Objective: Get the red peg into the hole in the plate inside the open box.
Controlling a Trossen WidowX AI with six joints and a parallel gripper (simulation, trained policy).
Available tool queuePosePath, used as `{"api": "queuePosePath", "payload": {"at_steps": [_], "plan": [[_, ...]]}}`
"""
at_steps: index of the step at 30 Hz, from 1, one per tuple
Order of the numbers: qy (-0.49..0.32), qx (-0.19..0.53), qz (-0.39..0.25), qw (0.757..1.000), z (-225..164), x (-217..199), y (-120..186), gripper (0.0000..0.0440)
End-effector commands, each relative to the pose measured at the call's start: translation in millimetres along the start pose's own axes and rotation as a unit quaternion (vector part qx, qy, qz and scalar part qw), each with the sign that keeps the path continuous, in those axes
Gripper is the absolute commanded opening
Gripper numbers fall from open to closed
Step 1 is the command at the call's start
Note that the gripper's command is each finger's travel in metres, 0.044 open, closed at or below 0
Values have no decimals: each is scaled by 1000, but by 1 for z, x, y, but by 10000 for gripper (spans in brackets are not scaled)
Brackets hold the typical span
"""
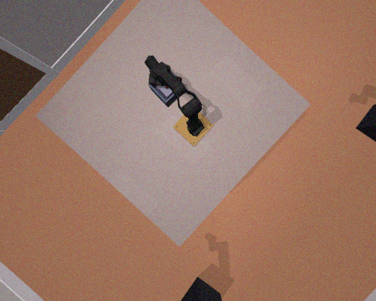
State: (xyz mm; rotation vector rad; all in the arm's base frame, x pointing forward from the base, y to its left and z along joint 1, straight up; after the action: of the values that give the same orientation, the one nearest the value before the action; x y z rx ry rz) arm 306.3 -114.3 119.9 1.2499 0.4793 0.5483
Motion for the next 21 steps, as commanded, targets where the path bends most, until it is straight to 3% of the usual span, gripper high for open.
{"api": "queuePosePath", "payload": {"at_steps": [1,21], "plan": [[7,2,-2,1000,7,3,-2,122],[35,31,-4,999,40,3,-13,84]]}}
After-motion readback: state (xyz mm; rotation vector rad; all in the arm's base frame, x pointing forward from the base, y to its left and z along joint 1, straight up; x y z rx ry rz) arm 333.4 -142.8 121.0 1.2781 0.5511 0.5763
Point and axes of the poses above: the point midway between the two fingers, 35 mm back from their tips, its own y axis back along the fingers, its own x axis across the jaws, z = x × y, the point moved 4 cm from there along y, back along the fingers, and after that the axes turned 12 degrees about y, right-handed, at the moved point
